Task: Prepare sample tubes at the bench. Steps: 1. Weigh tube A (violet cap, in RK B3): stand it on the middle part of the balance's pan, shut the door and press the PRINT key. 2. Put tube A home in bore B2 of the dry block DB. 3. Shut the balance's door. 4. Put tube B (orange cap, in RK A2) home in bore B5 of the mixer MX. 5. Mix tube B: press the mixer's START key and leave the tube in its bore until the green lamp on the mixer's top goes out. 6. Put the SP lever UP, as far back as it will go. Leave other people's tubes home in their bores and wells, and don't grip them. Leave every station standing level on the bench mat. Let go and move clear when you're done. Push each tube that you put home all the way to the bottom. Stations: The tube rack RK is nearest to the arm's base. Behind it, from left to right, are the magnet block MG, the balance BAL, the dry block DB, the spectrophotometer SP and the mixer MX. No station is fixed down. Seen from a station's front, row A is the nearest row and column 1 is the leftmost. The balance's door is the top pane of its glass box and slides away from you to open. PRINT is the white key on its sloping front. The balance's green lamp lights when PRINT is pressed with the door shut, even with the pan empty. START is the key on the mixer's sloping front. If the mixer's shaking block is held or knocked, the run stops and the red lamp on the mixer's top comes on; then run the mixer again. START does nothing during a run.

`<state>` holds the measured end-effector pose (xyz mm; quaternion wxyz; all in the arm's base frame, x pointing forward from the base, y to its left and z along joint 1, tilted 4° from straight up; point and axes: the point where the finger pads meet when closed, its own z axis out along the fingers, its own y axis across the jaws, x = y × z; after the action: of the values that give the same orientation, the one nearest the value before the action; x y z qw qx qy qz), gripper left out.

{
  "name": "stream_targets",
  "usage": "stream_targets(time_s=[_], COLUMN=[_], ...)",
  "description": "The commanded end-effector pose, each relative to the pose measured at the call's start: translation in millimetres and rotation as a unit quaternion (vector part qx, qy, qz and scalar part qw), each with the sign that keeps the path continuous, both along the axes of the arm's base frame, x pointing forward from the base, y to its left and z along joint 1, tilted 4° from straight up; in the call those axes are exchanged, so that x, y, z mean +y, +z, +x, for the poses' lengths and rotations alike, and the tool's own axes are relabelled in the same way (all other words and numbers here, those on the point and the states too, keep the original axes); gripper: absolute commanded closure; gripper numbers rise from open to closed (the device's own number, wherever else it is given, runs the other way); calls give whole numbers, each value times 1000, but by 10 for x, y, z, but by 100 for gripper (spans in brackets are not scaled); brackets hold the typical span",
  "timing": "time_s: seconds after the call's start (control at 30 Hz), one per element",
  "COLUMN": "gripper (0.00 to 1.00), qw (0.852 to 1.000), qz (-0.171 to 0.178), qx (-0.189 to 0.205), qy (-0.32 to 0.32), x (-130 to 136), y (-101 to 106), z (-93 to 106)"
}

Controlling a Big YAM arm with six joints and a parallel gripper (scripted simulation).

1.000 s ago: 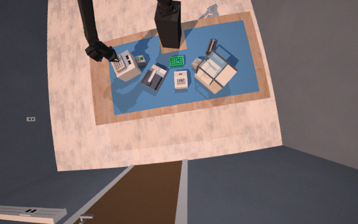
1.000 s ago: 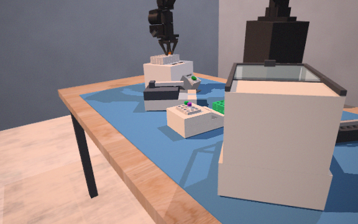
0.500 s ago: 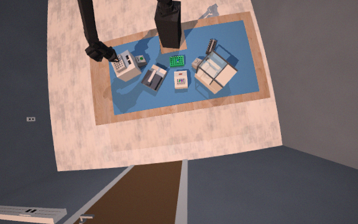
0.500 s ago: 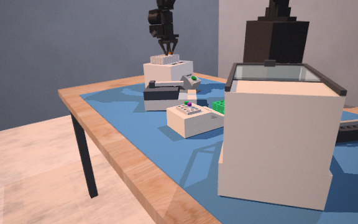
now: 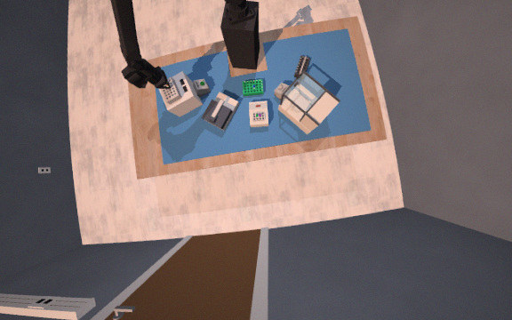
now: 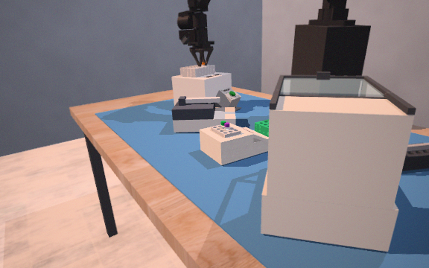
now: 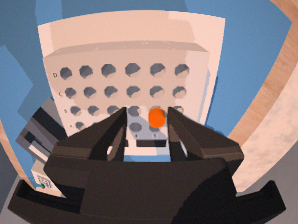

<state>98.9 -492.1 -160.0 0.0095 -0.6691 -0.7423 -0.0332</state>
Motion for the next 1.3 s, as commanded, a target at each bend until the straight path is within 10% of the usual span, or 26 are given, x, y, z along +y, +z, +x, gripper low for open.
stream_targets(time_s=[0.0, 1.27], gripper=[64, 64], qw=[1000, 1000], qz=[-19, -16], qx=[-4, -3], qy=[-6, -1], x=[-226, -167], y=[3, 270], z=[43, 22])
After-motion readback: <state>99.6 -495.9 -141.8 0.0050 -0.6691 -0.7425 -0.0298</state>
